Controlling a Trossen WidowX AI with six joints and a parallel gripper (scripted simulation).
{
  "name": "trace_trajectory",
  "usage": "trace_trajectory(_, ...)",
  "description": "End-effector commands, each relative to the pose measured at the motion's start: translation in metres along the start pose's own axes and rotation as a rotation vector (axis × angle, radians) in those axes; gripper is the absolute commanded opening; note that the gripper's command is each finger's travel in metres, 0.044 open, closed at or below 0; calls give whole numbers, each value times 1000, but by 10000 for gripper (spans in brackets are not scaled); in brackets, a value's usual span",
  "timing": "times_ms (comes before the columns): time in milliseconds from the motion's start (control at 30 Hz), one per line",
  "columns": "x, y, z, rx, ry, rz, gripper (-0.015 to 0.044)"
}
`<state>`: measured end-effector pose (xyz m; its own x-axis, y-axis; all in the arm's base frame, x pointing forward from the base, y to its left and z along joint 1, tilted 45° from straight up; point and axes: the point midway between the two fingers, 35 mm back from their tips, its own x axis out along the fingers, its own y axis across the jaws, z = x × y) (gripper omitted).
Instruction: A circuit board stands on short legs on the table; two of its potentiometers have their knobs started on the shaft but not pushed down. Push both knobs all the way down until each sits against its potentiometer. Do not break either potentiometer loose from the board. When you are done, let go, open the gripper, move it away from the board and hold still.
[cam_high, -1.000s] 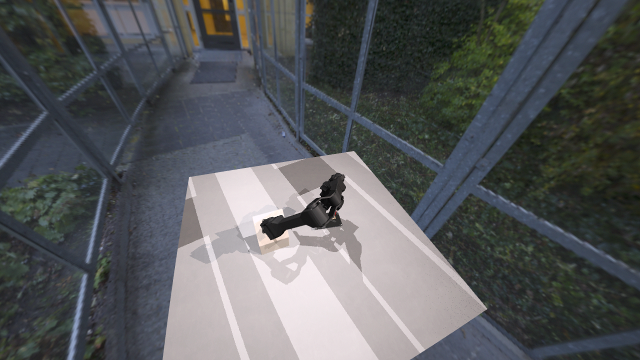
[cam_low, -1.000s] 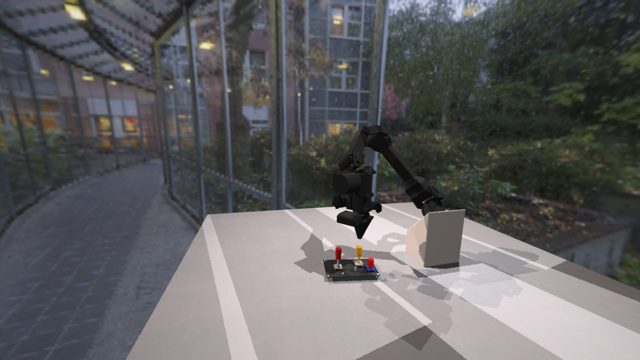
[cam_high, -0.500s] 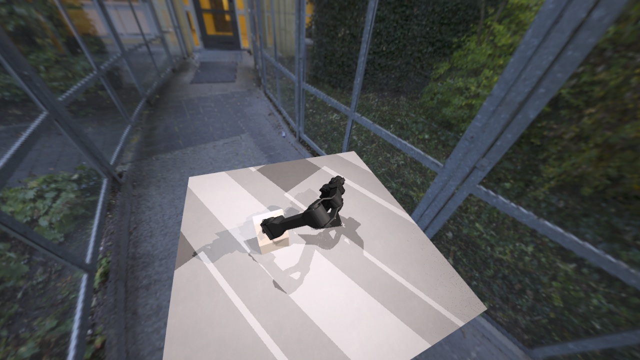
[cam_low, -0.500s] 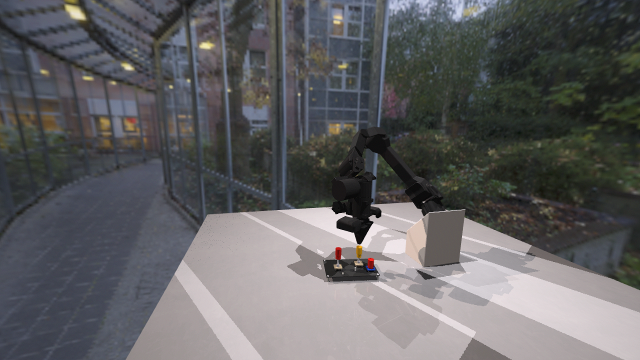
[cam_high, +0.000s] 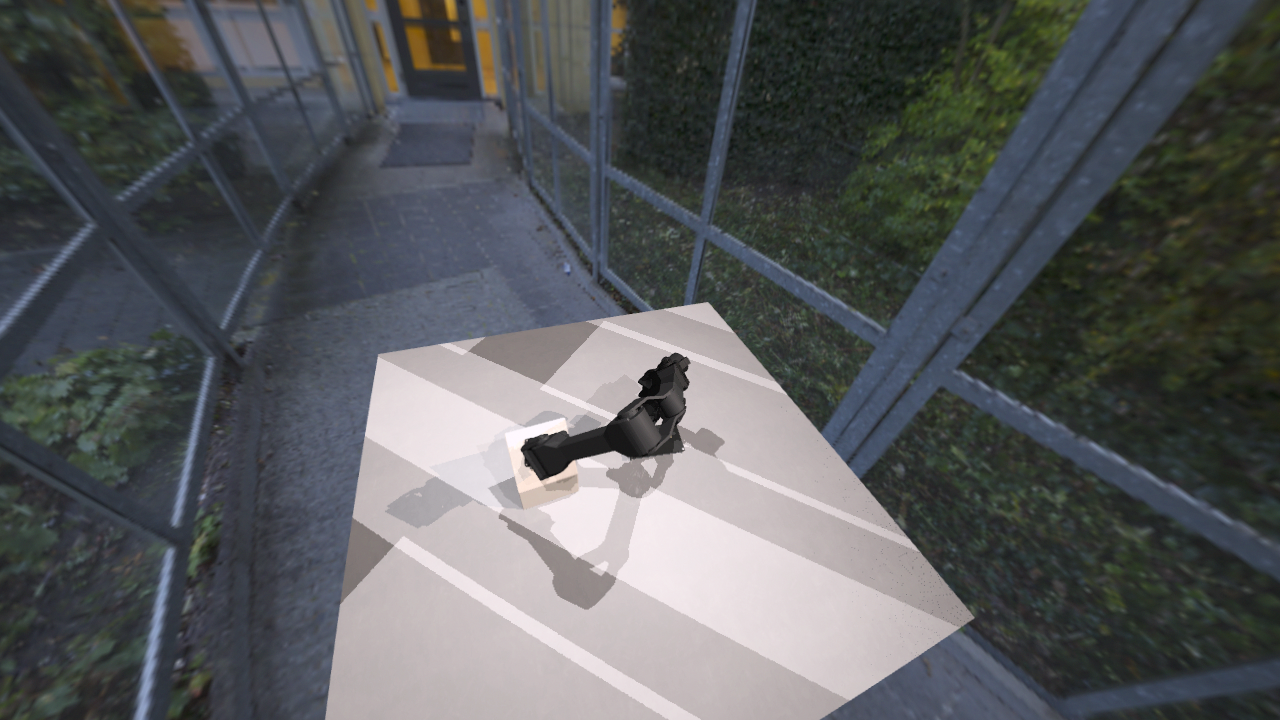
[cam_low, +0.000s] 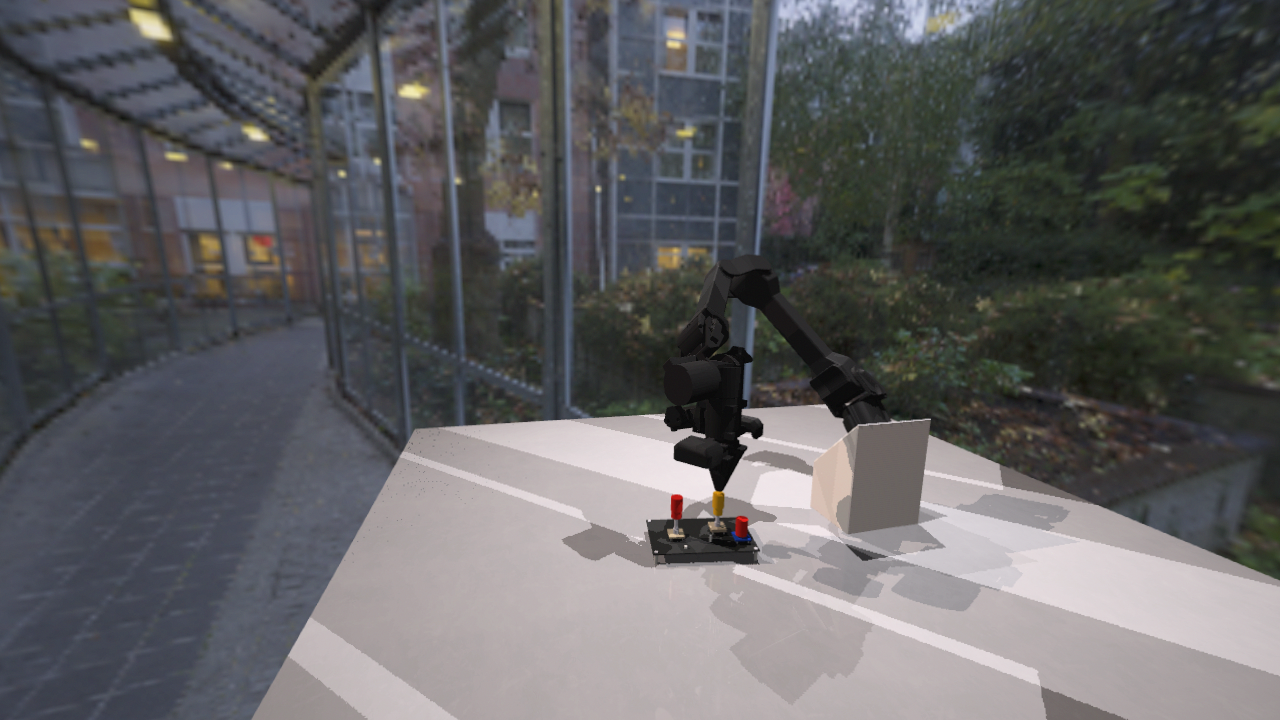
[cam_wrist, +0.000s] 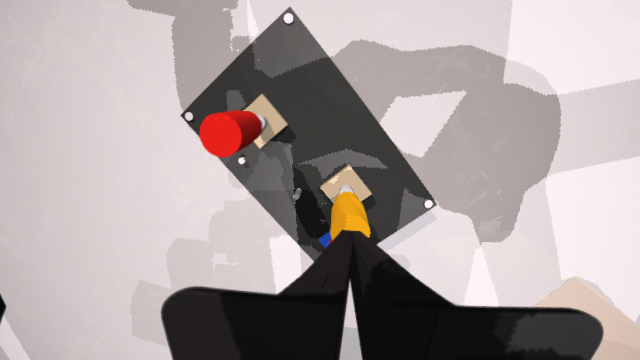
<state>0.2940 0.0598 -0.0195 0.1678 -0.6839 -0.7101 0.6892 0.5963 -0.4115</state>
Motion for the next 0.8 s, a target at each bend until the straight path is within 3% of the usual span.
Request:
trace_trajectory(0, 2, 0, 0, -4, -4, -1, 0)
trace_trajectory(767, 5, 0, 0, -4, -4, -2, 0)
